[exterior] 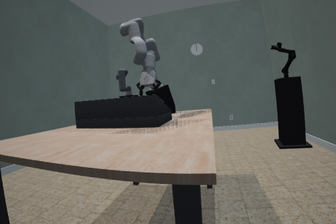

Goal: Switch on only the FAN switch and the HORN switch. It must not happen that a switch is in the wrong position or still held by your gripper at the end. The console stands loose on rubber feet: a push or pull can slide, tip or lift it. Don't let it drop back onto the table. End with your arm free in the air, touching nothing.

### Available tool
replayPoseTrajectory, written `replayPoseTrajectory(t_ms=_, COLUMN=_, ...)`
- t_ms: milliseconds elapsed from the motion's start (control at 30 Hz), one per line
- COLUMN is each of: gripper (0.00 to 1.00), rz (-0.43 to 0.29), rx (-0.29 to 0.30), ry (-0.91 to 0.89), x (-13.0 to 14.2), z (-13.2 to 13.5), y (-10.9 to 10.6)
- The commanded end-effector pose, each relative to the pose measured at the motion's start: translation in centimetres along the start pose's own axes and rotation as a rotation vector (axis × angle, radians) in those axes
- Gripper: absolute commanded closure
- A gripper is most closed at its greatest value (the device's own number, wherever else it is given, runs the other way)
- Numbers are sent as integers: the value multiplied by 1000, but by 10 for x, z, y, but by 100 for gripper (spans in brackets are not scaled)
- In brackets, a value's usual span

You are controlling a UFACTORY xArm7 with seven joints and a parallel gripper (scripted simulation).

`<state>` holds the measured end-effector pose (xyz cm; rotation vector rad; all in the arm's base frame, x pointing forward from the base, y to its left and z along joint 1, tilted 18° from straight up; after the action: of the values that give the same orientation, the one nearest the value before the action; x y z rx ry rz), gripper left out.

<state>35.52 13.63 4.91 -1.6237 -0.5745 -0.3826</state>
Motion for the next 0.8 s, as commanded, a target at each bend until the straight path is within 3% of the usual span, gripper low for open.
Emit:
replayPoseTrajectory(t_ms=0, gripper=0, rz=-2, rx=1, ry=0, x=1, z=0, y=0)
replayPoseTrajectory(t_ms=233, gripper=0, rz=-2, rx=1, ry=0, x=2, z=-8, y=0)
replayPoseTrajectory(t_ms=767, gripper=0, rz=-2, rx=1, ry=0, x=6, z=-55, y=0)
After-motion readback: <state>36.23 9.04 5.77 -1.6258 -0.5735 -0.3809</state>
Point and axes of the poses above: the point where the finger pads meet when closed, its own y axis out along the fingers, its own z axis across the jaws, x = y × z, the point moved 3 cm from there along -y, back along the fingers, and after that the axes turned 5 degrees about y, right-handed, at the moved point
